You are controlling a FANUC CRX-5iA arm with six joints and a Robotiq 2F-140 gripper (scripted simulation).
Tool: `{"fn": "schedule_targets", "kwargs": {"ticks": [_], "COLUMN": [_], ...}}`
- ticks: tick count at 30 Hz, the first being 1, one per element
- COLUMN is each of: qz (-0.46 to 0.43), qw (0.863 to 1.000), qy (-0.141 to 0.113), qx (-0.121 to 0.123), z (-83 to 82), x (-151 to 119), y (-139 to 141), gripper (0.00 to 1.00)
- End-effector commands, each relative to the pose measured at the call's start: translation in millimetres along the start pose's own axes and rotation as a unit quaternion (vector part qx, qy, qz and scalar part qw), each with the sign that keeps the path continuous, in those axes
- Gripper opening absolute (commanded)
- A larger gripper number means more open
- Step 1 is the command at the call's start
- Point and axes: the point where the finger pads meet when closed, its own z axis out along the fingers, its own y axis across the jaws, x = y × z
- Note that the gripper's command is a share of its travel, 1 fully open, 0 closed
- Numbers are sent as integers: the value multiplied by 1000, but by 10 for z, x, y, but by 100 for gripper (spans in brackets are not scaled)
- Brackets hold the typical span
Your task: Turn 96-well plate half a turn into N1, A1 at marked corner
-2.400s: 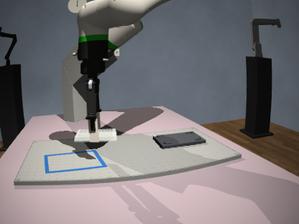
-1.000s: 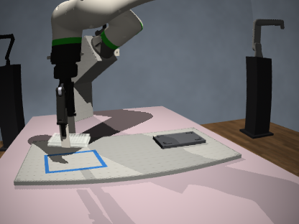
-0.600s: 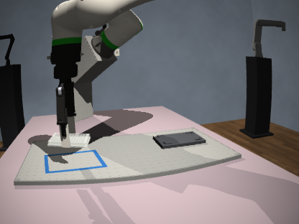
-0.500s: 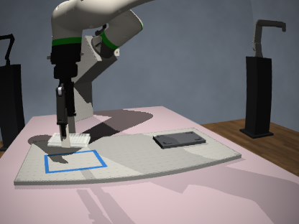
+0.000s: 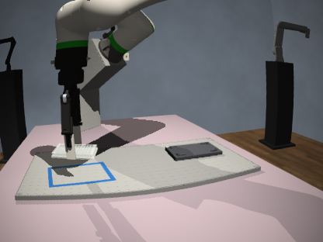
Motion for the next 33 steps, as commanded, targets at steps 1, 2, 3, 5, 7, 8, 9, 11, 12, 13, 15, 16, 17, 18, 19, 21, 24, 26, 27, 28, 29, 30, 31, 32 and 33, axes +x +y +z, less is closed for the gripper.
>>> {"fn": "schedule_targets", "kwargs": {"ticks": [1,2,3,5,7,8,9,11,12,13,15,16,17,18,19,21,24,26,27,28,29,30,31,32,33], "qz": [0,17,34,46,46,46,46,46,46,46,46,46,46,46,46,46,46,46,46,46,46,46,46,46,46], "qw": [1000,1000,999,999,999,999,999,999,999,999,999,999,999,999,999,999,999,999,999,999,999,999,999,999,999], "qy": [14,14,14,15,15,15,15,15,15,15,15,15,15,15,15,15,15,15,15,15,15,15,15,15,15], "qx": [-15,-15,-15,-15,-15,-15,-15,-15,-15,-15,-15,-15,-15,-15,-15,-15,-15,-15,-15,-15,-15,-15,-15,-15,-15], "z": [-2,-2,-2,-2,-2,-2,-2,-2,-2,-2,-2,-2,-2,-2,-2,-2,-2,-2,-2,-2,-2,-2,-2,-2,-2], "x": [-6,-6,-6,-6,-6,-6,-6,-6,-6,-6,-6,-6,-6,-6,-6,-6,-6,-6,-6,-6,-6,-6,-6,-6,-6], "y": [-3,-3,-3,-3,-3,-3,-3,-3,-3,-3,-3,-3,-3,-3,-3,-3,-3,-3,-3,-3,-3,-3,-3,-3,-3], "gripper": [0,0,0,0,0,0,0,0,0,0,0,0,0,0,0,0,0,0,0,0,0,0,0,0,0]}}
